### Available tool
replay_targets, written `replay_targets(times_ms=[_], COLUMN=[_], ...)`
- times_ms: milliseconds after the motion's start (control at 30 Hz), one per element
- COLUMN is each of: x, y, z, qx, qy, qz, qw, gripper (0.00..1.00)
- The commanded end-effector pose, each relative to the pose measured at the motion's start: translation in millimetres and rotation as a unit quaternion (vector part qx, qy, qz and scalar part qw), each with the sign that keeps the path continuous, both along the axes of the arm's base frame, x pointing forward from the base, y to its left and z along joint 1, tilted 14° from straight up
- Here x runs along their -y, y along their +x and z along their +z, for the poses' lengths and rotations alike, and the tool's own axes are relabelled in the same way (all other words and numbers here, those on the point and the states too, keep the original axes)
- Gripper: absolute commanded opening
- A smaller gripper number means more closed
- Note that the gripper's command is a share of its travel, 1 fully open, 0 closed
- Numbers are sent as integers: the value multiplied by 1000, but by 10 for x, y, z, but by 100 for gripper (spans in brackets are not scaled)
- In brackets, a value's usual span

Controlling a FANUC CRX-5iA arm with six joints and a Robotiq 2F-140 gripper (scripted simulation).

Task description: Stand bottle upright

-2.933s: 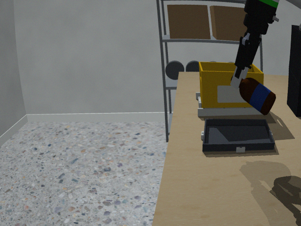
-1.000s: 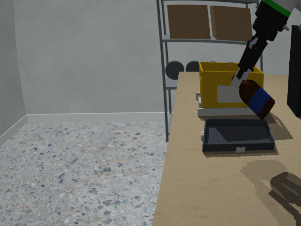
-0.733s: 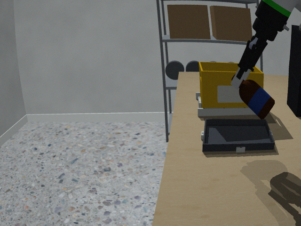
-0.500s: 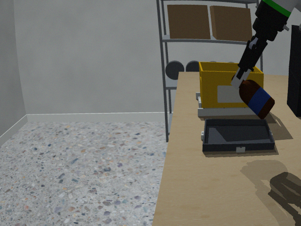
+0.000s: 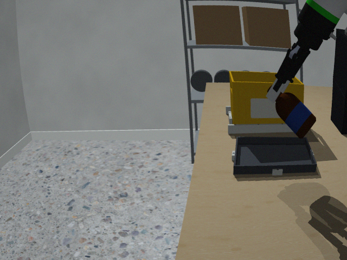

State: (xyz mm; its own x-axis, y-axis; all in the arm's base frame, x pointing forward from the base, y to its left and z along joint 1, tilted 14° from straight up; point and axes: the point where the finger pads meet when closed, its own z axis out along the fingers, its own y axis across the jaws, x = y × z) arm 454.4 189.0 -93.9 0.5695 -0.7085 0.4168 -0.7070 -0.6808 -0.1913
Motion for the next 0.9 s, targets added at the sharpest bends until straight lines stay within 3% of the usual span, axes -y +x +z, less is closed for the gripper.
replay_targets(times_ms=[0,867], x=[1,-31], y=[0,-5], z=[-1,13], qx=[2,47], qy=[-2,-41], qz=[-1,-11], qw=[1000,998], gripper=[0,0])
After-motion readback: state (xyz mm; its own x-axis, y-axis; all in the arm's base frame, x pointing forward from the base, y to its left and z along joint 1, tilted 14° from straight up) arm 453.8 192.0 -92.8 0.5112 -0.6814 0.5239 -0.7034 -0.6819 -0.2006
